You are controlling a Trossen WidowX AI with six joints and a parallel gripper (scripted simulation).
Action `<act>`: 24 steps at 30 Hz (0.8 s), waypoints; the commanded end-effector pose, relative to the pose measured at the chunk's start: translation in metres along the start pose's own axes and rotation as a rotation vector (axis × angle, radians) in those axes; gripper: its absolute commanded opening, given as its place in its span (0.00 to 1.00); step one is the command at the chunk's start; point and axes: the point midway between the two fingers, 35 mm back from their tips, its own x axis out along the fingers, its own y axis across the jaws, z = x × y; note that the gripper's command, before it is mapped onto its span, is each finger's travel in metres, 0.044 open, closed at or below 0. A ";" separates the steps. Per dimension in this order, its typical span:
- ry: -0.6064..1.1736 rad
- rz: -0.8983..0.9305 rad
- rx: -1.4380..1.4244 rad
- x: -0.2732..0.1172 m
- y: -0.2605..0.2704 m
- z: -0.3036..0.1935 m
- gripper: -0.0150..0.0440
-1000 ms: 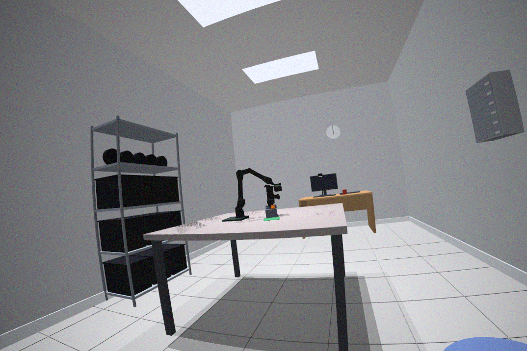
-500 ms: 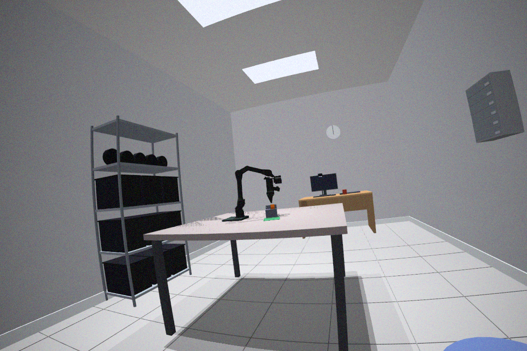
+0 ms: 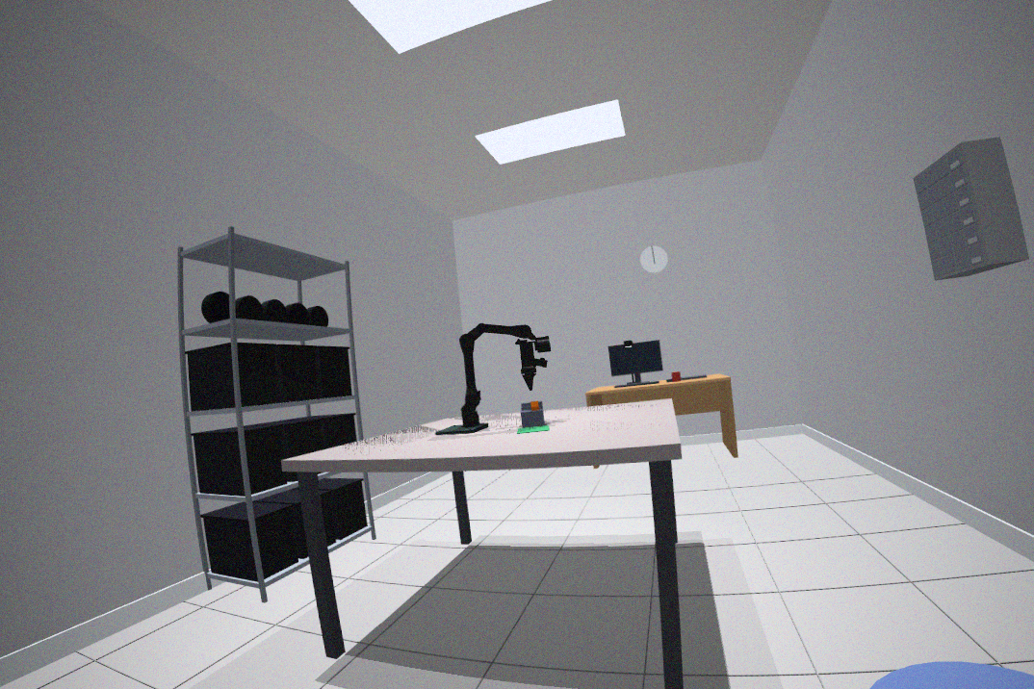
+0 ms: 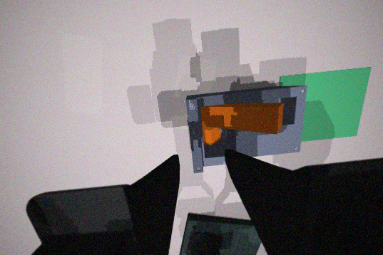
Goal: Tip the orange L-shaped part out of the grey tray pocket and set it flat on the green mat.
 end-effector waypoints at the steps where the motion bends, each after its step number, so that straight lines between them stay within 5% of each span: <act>1: 0.000 0.000 0.000 0.000 0.000 0.000 0.56; 19: 0.000 0.000 0.000 0.000 0.000 0.000 0.56; 24: -0.001 -0.001 0.264 -0.001 -0.012 0.003 0.73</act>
